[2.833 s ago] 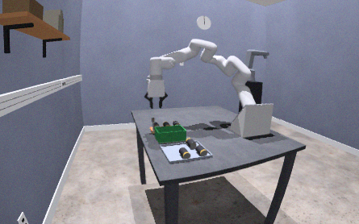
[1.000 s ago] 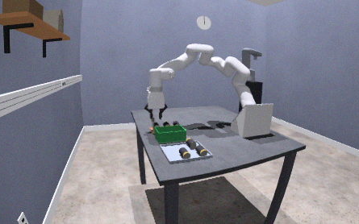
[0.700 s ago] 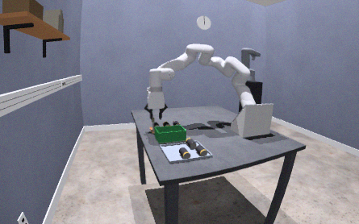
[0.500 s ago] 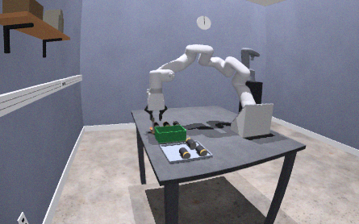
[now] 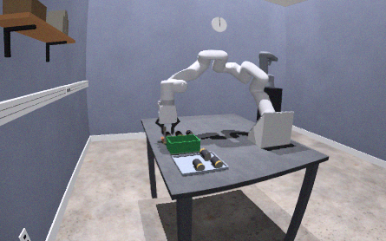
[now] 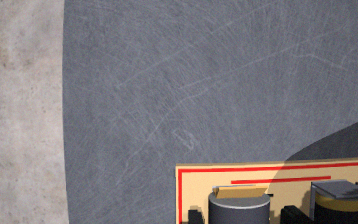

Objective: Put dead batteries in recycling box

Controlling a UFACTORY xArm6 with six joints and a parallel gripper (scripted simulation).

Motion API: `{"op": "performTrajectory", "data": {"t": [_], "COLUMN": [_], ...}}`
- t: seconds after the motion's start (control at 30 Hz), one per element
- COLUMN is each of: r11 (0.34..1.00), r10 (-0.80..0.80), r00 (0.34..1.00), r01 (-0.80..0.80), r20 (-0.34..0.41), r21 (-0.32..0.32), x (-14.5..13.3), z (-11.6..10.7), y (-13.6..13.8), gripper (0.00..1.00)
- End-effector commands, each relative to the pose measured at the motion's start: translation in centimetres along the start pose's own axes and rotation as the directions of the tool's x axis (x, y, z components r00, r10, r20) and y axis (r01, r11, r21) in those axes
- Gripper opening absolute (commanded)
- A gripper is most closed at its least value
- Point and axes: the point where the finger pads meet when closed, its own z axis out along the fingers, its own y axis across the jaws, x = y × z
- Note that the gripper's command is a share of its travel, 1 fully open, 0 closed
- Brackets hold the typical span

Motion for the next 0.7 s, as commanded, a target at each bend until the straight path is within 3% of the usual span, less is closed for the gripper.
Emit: {"op": "performTrajectory", "data": {"t": [0.0,0.37,0.4,0.67], "r11": [1.000,1.000,1.000,1.000], "r10": [0.001,0.001,0.001,0.001], "r00": [1.000,1.000,1.000,1.000], "r01": [-0.001,-0.001,-0.001,-0.001], "r20": [0.000,0.000,0.000,0.000], "r21": [0.003,0.003,0.003,0.003], "x": [0.03,0.03,0.03,0.03], "z": [0.28,0.70,0.70,0.70], "y": [-0.12,-0.12,-0.12,-0.12], "gripper": [0.51,0.51,0.28,0.28]}}
